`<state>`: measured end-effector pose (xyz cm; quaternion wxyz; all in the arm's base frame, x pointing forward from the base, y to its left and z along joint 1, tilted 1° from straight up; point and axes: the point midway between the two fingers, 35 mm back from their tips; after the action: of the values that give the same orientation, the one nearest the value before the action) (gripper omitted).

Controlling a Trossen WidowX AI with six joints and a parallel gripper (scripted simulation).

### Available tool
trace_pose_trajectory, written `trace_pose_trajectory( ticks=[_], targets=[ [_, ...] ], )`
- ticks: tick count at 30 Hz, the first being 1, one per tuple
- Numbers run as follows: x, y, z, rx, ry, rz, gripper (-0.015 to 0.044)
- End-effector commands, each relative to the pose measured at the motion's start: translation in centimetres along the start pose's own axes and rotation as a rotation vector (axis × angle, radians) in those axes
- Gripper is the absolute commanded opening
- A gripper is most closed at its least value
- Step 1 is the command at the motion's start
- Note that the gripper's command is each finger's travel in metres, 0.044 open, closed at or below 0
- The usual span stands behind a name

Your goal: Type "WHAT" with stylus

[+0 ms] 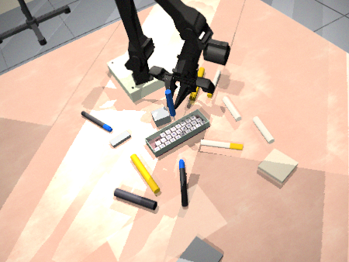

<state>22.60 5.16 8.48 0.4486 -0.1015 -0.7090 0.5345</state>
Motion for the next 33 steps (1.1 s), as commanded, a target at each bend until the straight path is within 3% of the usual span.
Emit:
trace_pose_trajectory(
  ticks=[1,21,24,33],
  targets=[
    [-1.0,-0.7,1.1,0.007,0.006,0.016,0.0],
    [-2.7,0.6,1.9,0.007,0.01,0.018,0.0],
    [-2.8,0.8,1.8,0.007,0.01,0.018,0.0079],
    [-3.0,1.0,1.8,0.007,0.01,0.018,0.0081]
  ],
)
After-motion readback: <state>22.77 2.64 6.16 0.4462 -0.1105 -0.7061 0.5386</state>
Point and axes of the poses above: the point midway between the two fingers, 35 mm back from their tips, its own x axis back along the fingers, its own z axis across the jaws, y = z × x
